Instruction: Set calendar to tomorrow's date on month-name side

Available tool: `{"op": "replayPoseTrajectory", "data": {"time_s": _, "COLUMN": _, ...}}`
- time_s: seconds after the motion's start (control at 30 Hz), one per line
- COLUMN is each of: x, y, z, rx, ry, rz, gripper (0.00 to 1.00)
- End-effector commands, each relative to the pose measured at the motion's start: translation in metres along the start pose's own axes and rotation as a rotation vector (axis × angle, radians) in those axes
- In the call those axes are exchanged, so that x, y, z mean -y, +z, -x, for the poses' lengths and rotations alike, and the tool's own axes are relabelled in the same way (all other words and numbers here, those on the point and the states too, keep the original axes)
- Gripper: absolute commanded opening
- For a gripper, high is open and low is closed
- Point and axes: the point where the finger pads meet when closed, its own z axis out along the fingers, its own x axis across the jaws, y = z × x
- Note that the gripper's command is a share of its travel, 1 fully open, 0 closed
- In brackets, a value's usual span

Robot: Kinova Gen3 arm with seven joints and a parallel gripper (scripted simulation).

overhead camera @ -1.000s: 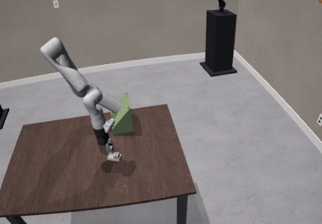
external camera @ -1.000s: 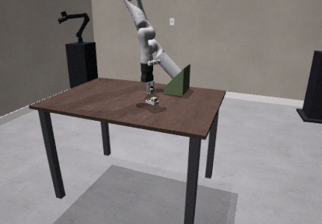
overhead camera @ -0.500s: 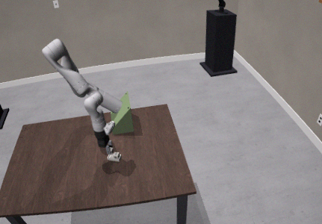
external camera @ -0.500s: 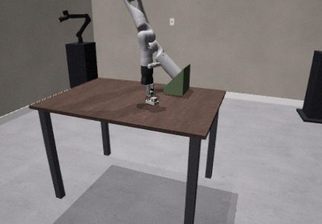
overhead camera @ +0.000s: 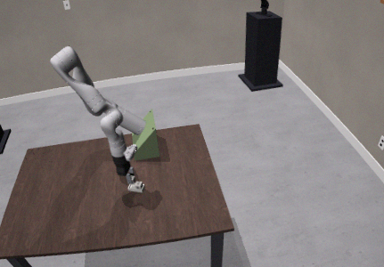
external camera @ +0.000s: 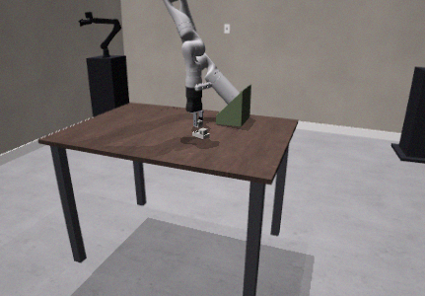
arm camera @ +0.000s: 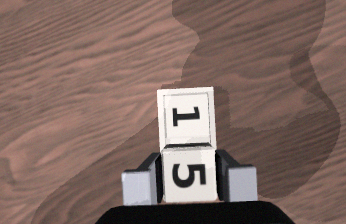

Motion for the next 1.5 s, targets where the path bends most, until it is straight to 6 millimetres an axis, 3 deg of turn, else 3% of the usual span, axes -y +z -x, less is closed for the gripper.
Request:
{"op": "replayPoseTrajectory", "data": {"time_s": 0.0, "x": 0.000, "y": 0.000, "z": 0.000, "rx": -0.001, "ry": 0.000, "rz": -0.001, "gripper": 0.57}}
{"op": "replayPoseTrajectory", "data": {"time_s": 0.83, "x": 0.000, "y": 0.001, "z": 0.000, "rx": -0.001, "ry": 0.000, "rz": -0.001, "gripper": 0.57}}
{"op": "replayPoseTrajectory", "data": {"time_s": 1.47, "x": 0.000, "y": 0.013, "z": 0.000, "rx": -0.001, "ry": 0.000, "rz": -0.001, "gripper": 0.57}}
